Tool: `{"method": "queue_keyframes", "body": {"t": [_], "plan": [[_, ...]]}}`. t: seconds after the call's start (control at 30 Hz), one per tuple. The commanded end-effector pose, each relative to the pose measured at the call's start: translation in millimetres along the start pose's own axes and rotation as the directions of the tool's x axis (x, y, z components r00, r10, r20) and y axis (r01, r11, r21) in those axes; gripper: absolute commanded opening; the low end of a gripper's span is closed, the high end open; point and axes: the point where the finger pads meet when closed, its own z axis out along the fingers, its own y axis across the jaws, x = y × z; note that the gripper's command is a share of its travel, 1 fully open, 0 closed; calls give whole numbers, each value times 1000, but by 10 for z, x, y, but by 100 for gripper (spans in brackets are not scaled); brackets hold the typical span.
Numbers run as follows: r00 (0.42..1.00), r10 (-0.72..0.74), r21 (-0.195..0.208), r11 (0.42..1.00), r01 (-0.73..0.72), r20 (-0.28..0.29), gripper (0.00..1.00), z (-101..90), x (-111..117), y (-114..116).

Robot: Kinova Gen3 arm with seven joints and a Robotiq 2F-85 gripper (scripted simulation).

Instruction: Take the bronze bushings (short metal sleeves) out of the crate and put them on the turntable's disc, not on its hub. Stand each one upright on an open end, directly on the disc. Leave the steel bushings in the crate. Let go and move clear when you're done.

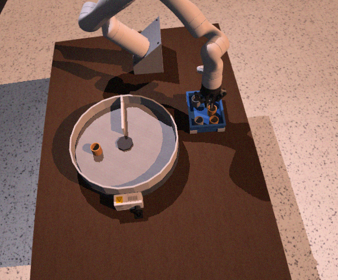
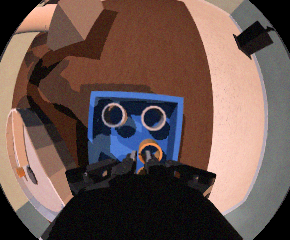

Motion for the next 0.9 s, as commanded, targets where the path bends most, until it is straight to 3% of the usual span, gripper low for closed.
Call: {"method": "queue_keyframes", "body": {"t": [0.0, 0.87], "plan": [[1000, 0, -2, 1000, 0, 1, 12, -11, -4, 6], [1000, 0, -2, 1000, 0, 1, 12, 44, -5, 6]]}}
